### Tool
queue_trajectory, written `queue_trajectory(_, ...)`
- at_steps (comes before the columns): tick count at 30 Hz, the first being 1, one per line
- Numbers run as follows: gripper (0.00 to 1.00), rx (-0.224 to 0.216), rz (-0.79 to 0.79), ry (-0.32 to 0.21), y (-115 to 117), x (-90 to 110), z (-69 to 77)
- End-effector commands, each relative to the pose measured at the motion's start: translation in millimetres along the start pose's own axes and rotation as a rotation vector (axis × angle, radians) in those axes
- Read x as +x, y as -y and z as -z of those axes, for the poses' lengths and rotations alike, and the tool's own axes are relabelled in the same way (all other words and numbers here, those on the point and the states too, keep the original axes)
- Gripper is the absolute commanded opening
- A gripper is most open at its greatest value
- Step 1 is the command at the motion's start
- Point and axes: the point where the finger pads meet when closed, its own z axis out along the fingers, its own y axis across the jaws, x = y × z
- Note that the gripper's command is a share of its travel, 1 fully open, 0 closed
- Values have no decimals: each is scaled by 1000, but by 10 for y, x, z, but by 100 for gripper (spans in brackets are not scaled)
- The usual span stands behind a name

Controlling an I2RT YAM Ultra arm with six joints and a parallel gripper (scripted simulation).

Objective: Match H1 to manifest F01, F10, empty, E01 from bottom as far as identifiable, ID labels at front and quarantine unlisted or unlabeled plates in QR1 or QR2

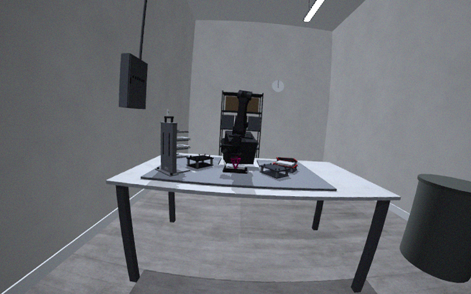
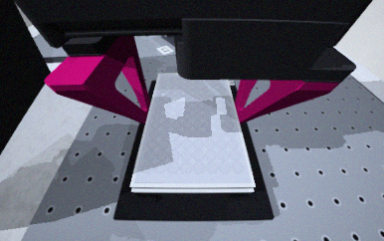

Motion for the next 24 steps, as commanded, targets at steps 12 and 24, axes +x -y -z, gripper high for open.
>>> queue_trajectory(12, 86, -7, 0, 6, -27, -9, 151)
queue_trajectory(24, 86, -7, 0, 6, -28, -8, 251)
